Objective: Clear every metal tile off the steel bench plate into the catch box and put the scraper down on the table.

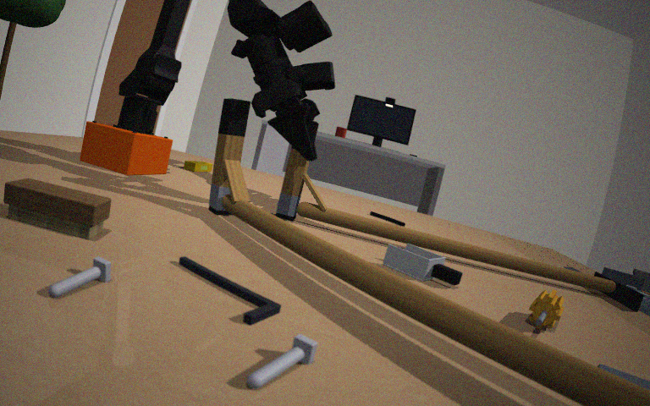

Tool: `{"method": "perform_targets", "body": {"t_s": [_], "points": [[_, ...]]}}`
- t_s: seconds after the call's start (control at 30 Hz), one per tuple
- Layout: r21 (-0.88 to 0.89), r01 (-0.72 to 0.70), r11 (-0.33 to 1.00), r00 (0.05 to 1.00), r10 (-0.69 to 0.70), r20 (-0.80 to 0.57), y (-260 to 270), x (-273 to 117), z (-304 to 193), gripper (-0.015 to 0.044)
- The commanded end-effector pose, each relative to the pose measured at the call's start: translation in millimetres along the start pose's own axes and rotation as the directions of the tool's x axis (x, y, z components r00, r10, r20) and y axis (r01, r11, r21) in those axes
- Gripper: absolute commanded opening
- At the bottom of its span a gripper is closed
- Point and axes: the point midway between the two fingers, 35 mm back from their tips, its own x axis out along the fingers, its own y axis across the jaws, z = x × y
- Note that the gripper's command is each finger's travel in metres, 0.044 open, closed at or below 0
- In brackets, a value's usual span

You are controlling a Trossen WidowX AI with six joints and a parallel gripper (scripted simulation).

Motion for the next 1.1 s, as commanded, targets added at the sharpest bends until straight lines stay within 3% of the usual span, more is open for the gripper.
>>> {"method": "perform_targets", "body": {"t_s": [0.0, 1.07], "points": [[0.019, 0.014, 1.000, 1.000, -0.014, 0.007, 3, -2, 1, 0.0000], [0.027, 0.019, 0.999, 1.000, -0.019, 0.004, 14, -25, -26, 0.0000]]}}
